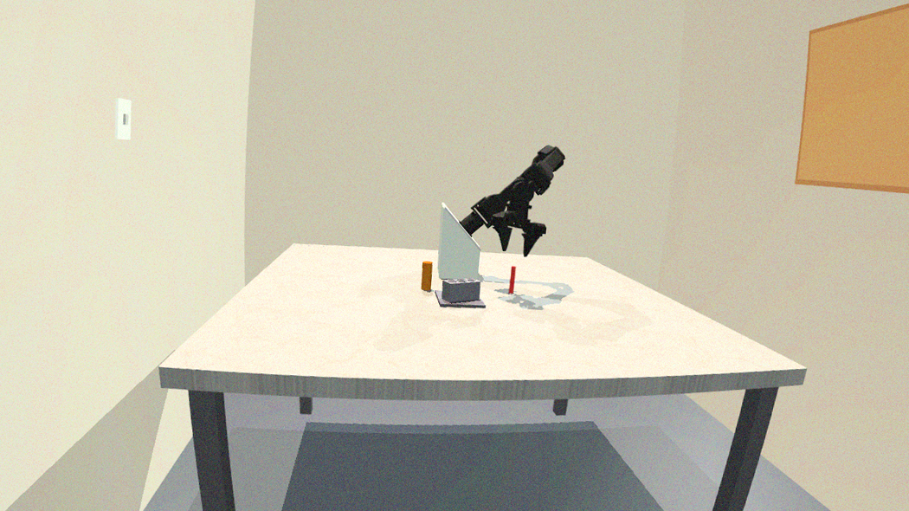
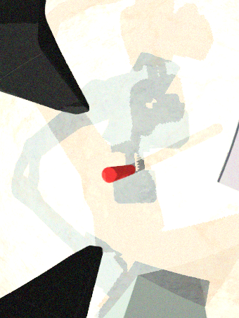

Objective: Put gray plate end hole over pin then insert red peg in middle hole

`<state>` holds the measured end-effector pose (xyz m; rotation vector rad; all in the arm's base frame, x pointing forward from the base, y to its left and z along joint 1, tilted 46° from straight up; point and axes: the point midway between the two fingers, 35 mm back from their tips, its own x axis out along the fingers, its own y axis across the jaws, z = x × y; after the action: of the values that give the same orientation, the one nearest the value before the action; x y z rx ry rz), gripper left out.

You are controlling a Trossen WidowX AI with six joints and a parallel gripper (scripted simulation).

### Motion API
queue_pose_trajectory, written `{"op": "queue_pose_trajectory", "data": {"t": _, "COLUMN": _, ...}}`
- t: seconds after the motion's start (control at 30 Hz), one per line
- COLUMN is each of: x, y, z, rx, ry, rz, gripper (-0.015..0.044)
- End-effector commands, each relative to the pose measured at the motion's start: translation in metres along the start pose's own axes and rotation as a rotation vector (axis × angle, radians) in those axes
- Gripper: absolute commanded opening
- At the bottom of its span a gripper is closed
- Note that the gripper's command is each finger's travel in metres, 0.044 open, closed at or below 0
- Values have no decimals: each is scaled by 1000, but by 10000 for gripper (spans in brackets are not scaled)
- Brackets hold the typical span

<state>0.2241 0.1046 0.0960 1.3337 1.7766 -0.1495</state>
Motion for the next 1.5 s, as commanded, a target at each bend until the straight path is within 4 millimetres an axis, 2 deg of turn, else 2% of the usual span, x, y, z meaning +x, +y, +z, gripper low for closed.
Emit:
{"op": "queue_pose_trajectory", "data": {"t": 0.0, "x": 8, "y": -2, "z": -2, "rx": 5, "ry": 6, "rz": 2, "gripper": 440}}
{"op": "queue_pose_trajectory", "data": {"t": 0.13, "x": 21, "y": -1, "z": -2, "rx": 5, "ry": 6, "rz": 3, "gripper": 440}}
{"op": "queue_pose_trajectory", "data": {"t": 0.33, "x": 25, "y": -1, "z": -1, "rx": 4, "ry": 6, "rz": 2, "gripper": 440}}
{"op": "queue_pose_trajectory", "data": {"t": 1.47, "x": 78, "y": 0, "z": -2, "rx": 5, "ry": 8, "rz": 4, "gripper": 440}}
